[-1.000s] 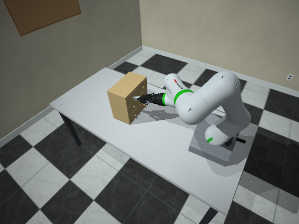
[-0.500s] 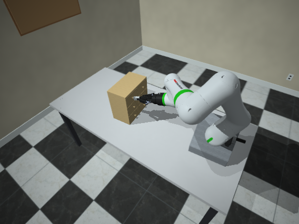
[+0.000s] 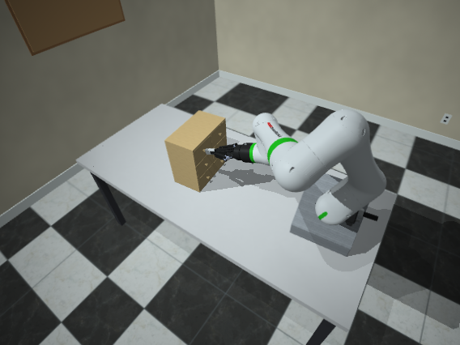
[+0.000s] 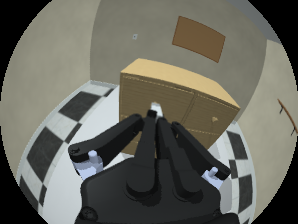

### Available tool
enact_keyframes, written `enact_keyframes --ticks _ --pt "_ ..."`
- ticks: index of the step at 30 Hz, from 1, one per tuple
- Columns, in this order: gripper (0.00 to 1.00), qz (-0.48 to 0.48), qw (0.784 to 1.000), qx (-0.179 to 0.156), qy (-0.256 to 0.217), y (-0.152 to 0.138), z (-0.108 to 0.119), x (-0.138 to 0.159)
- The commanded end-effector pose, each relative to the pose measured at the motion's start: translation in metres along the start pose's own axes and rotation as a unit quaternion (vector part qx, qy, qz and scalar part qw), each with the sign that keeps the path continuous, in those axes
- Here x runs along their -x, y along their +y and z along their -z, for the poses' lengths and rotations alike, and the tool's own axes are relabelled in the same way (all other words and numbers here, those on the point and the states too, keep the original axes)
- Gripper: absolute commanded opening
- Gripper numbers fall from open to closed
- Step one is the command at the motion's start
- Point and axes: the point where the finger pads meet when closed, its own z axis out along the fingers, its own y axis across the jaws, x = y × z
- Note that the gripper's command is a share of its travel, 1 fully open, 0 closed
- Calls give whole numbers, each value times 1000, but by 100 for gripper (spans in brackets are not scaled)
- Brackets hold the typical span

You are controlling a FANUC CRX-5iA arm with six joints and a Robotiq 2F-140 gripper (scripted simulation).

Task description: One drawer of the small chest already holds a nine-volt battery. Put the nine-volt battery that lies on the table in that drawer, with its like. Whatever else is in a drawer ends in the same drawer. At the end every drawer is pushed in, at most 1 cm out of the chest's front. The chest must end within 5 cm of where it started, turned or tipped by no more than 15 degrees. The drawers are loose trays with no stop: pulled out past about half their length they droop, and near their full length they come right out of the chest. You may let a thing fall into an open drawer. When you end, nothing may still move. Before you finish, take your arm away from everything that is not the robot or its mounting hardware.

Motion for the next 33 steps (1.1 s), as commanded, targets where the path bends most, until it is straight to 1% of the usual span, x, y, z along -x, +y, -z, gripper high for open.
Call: enact_keyframes --ticks 1,30,33 --pt "0 0 1000 0 0 0 0 0" --pt "0 0 1000 0 0 0 0 0" --pt "0 0 1000 0 0 0 3 1"
